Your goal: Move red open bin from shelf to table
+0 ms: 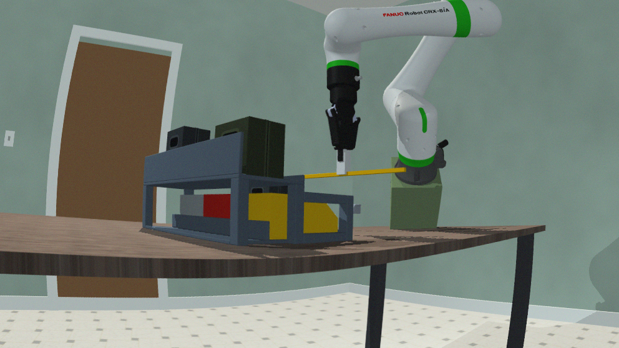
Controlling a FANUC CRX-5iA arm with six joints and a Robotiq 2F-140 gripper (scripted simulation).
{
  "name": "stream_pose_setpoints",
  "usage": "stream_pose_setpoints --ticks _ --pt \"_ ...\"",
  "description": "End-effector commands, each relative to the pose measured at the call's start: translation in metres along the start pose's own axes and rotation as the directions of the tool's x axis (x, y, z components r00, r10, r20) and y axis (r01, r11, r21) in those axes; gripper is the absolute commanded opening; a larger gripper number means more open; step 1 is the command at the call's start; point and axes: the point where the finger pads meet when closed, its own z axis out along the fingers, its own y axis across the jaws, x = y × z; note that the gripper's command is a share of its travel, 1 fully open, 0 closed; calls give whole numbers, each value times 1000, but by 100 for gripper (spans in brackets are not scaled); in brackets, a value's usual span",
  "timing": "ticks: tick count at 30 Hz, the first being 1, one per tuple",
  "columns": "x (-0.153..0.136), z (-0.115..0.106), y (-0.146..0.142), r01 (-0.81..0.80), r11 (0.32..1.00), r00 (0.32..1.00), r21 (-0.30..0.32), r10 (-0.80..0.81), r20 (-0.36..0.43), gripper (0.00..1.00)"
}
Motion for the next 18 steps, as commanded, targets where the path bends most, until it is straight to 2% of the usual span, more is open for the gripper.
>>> stream_pose_setpoints --ticks 1,14,18 --pt "0 0 -1 0 1000 1000 0 0 0 0" --pt "0 0 -1 0 1000 1000 0 0 0 0" --pt "0 16 -2 0 1000 1000 0 0 0 0"
